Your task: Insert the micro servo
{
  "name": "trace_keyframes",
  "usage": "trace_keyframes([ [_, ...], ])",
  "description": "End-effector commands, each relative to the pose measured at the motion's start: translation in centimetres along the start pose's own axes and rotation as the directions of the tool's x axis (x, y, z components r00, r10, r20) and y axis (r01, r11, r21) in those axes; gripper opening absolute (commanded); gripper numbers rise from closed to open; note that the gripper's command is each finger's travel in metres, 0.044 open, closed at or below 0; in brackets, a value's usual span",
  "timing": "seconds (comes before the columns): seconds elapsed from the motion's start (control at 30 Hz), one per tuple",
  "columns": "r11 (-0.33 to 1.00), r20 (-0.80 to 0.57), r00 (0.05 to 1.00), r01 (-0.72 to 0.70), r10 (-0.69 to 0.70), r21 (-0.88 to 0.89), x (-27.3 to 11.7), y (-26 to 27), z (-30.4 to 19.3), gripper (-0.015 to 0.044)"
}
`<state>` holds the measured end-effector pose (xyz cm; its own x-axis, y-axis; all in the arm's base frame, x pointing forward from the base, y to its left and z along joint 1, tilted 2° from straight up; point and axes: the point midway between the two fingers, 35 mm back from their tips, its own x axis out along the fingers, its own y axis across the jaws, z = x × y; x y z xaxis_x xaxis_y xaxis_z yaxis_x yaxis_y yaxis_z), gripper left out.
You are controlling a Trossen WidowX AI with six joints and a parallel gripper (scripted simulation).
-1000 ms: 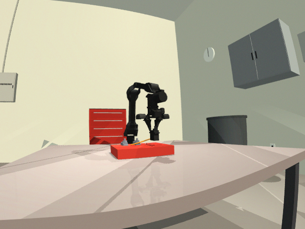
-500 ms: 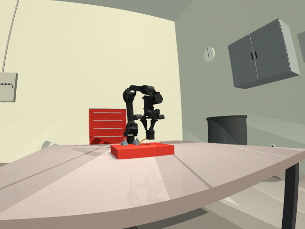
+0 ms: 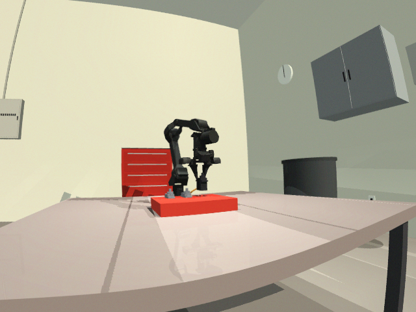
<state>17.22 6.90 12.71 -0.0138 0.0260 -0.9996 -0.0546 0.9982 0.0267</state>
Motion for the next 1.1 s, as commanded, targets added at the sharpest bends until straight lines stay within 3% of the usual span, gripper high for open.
trace_keyframes([
  [0.0, 1.000, 0.004, 1.000, -0.001, 0.001, 0.004, 0.5, 0.0, 0.0, 0.0000],
  [1.07, 1.000, 0.004, 1.000, -0.001, 0.001, 0.004, 2.8, 0.0, 0.0, 0.0000],
])
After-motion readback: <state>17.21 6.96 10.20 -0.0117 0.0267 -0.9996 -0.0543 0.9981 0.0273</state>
